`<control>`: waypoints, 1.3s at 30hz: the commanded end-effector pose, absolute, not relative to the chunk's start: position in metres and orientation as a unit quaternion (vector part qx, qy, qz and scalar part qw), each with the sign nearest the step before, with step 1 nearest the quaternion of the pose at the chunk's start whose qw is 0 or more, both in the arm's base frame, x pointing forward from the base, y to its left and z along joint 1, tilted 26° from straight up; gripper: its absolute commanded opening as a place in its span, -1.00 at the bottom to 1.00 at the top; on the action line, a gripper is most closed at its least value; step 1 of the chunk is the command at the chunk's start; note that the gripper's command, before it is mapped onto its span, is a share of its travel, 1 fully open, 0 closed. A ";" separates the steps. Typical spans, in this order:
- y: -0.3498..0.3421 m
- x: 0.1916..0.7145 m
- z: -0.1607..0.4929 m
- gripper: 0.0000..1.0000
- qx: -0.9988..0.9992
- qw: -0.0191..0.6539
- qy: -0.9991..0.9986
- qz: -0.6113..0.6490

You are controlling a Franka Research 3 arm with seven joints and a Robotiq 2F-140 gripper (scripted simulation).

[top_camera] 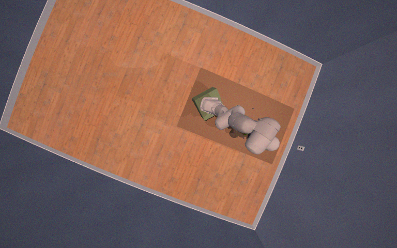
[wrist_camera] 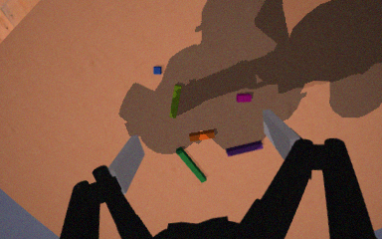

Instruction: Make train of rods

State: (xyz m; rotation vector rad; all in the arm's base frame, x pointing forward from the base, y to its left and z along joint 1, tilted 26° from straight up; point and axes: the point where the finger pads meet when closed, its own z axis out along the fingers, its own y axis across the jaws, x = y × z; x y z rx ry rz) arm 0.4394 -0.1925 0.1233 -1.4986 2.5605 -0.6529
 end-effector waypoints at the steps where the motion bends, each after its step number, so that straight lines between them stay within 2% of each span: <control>1: -0.191 0.439 0.122 1.00 -0.563 0.035 0.799 -0.209; 39: -0.186 0.438 0.115 1.00 -0.799 -0.045 0.562 -0.211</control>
